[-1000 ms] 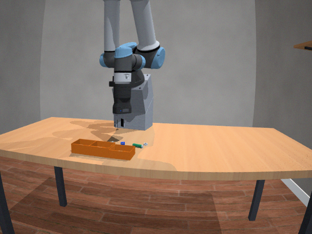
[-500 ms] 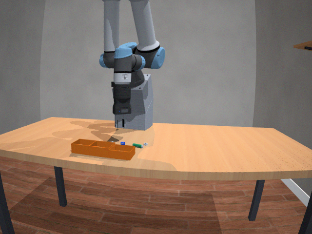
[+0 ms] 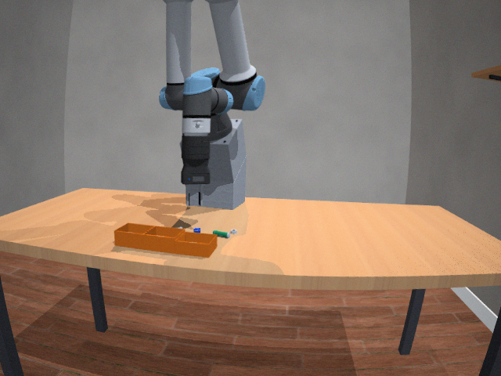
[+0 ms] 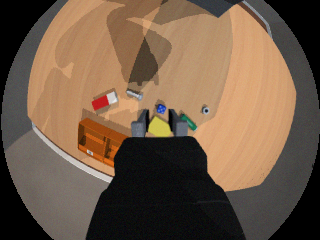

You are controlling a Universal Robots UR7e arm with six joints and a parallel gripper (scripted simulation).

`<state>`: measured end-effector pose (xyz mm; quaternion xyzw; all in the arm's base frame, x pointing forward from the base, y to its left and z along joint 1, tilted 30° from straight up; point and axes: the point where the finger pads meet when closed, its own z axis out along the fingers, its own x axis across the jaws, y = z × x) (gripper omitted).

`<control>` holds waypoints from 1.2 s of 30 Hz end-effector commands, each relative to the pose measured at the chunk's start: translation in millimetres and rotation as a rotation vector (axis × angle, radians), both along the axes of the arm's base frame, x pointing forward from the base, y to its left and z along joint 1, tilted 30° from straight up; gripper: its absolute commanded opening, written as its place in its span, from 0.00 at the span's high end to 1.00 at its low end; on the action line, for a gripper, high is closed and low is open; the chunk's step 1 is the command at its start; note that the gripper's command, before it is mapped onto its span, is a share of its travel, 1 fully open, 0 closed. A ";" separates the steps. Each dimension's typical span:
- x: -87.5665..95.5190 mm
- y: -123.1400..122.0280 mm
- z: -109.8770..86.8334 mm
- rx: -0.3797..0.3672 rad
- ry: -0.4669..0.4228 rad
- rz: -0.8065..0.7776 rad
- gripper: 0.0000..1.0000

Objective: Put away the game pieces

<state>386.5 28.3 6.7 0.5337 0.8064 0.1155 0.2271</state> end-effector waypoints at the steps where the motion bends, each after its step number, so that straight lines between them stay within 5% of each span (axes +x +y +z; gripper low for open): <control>1: 0.4 2.3 -1.0 0.067 -0.010 -0.141 0.36; 23: 2.7 9.6 -3.0 0.197 -0.027 -0.371 0.36; 36: 2.6 9.3 -3.0 0.197 -0.027 -0.371 0.36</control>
